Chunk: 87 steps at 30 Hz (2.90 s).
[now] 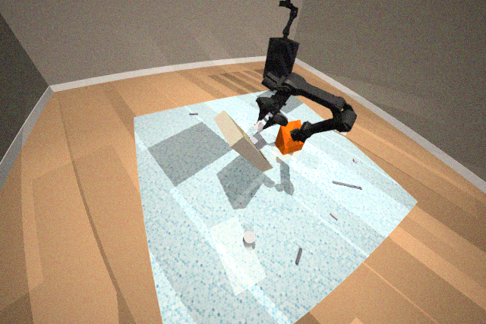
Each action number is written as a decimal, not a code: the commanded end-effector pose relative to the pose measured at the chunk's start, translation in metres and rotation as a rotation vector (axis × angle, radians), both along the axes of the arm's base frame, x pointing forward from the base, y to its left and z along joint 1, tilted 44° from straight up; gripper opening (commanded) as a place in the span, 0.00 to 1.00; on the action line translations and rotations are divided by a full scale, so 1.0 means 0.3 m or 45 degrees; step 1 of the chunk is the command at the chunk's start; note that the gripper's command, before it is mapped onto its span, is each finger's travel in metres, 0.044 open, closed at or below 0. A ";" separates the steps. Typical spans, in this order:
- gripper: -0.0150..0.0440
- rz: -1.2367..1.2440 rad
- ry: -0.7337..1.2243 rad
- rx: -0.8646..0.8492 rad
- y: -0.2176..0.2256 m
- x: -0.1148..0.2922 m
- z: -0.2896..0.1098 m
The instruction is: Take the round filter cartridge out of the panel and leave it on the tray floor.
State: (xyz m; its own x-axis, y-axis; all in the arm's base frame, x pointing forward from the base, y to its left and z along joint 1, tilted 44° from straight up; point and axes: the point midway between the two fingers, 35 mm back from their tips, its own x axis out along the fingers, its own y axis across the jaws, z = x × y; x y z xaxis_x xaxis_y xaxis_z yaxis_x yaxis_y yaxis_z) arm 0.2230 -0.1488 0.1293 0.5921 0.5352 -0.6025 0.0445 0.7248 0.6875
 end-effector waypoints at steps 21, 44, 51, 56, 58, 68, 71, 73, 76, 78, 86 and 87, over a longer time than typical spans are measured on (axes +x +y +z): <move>0.25 -0.002 -0.019 -0.012 -0.229 -0.043 -0.149; 0.25 -0.761 0.763 0.120 -0.497 -0.367 -0.432; 0.25 -1.033 0.952 0.148 -0.567 -0.483 -0.502; 0.25 -1.033 0.952 0.148 -0.567 -0.483 -0.502; 0.25 -1.048 0.966 0.149 -0.565 -0.497 -0.515; 0.25 -1.269 1.167 0.171 -0.495 -0.707 -0.704; 0.25 -1.336 1.229 0.180 -0.460 -0.766 -0.754; 0.25 -1.380 1.271 0.187 -0.433 -0.804 -0.785; 0.25 -1.446 1.334 0.199 -0.389 -0.858 -0.829; 0.25 -1.489 1.377 0.208 -0.357 -0.892 -0.855; 0.25 -1.627 1.516 0.239 -0.240 -0.988 -0.928; 0.25 -1.627 1.516 0.239 -0.240 -0.988 -0.928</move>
State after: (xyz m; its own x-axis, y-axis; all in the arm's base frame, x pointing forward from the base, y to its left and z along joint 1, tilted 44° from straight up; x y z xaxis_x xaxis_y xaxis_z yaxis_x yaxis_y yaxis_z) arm -0.0682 -0.2251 -0.1460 0.0004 0.2410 -0.9705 0.9742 -0.2190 -0.0540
